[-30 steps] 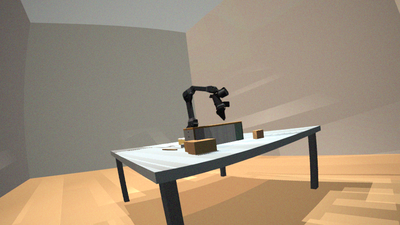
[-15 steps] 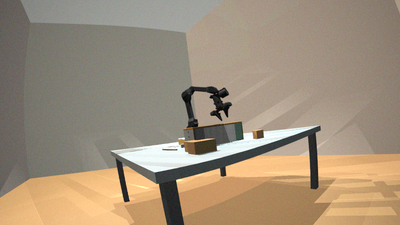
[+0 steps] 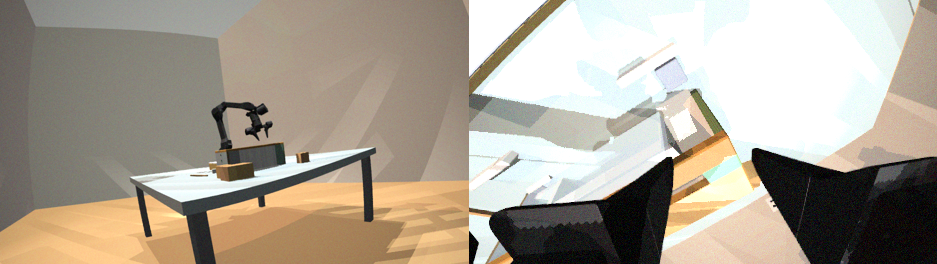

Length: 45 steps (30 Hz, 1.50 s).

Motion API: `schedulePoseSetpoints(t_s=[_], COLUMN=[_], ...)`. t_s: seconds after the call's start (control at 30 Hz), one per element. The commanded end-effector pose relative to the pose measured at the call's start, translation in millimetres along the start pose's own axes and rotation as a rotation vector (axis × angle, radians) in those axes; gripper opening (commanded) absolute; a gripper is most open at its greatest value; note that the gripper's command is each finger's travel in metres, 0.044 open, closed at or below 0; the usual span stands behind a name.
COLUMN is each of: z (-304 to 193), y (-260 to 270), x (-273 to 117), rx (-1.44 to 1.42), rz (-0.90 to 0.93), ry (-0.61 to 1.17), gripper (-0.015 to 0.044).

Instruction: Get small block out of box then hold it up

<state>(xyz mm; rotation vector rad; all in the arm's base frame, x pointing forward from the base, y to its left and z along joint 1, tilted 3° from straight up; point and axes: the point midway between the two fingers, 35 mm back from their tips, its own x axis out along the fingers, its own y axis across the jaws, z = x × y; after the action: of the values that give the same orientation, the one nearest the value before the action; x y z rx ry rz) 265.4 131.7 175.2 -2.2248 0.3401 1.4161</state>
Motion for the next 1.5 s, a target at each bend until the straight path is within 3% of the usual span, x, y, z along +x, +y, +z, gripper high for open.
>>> schedulePoseSetpoints(t_s=[0.0, 0.43, 0.7, 1.47], z=[9, 9, 40, 49], y=[3, 3, 18, 23], x=[0, 3, 86, 115], rx=[-0.448, -0.448, -0.448, -0.446], rz=[0.019, 0.019, 0.019, 0.02], ry=[0.044, 0.044, 0.043, 0.043], gripper=[0.0285, 0.0285, 0.0285, 0.0285])
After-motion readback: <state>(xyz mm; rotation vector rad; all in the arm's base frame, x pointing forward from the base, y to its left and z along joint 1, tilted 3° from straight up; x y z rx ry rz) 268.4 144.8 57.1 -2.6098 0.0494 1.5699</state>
